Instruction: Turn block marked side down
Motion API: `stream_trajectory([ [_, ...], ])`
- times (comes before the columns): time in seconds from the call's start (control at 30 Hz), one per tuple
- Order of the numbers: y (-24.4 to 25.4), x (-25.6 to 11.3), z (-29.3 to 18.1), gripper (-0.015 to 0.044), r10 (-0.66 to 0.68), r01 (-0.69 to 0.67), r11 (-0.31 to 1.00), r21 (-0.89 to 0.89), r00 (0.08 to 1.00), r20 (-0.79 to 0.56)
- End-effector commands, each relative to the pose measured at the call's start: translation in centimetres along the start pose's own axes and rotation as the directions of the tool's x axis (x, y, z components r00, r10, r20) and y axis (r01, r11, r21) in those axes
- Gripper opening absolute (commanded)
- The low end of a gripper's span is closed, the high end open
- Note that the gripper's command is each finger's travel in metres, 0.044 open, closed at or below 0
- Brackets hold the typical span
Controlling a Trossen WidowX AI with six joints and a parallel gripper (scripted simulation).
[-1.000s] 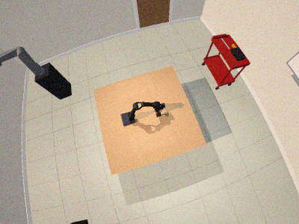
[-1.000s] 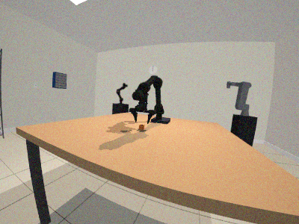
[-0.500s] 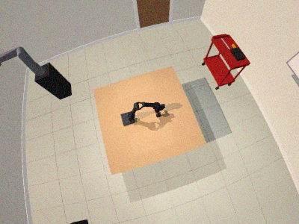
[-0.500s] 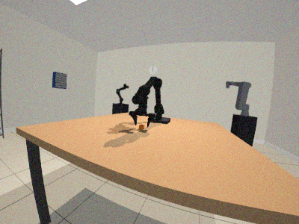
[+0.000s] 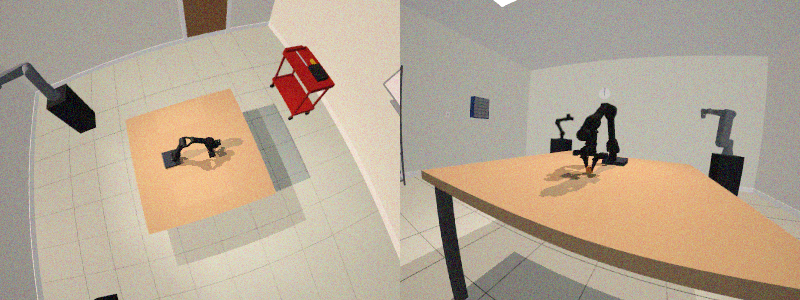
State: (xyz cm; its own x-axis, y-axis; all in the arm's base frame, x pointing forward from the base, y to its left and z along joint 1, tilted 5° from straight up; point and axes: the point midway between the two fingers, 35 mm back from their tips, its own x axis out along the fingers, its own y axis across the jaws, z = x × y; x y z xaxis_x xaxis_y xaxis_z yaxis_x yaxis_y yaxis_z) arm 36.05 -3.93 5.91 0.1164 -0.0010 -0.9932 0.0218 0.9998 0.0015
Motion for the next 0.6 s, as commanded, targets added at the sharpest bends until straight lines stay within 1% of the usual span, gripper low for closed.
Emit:
stream_trajectory([
  [0.0,0.0,0.1,-0.1,0.0098,-0.002,0.002,1.000,0.003,1.000,-0.003],
  [0.37,0.0,0.1,-0.1,0.0025,-0.002,0.002,1.000,0.003,1.000,-0.003],
  [0.4,0.0,0.0,-0.1,0.0000,-0.002,0.002,1.000,0.003,1.000,-0.003],
  [0.57,0.0,-2.8,-0.1,0.0000,-0.002,0.002,1.000,0.003,1.000,-0.003],
])
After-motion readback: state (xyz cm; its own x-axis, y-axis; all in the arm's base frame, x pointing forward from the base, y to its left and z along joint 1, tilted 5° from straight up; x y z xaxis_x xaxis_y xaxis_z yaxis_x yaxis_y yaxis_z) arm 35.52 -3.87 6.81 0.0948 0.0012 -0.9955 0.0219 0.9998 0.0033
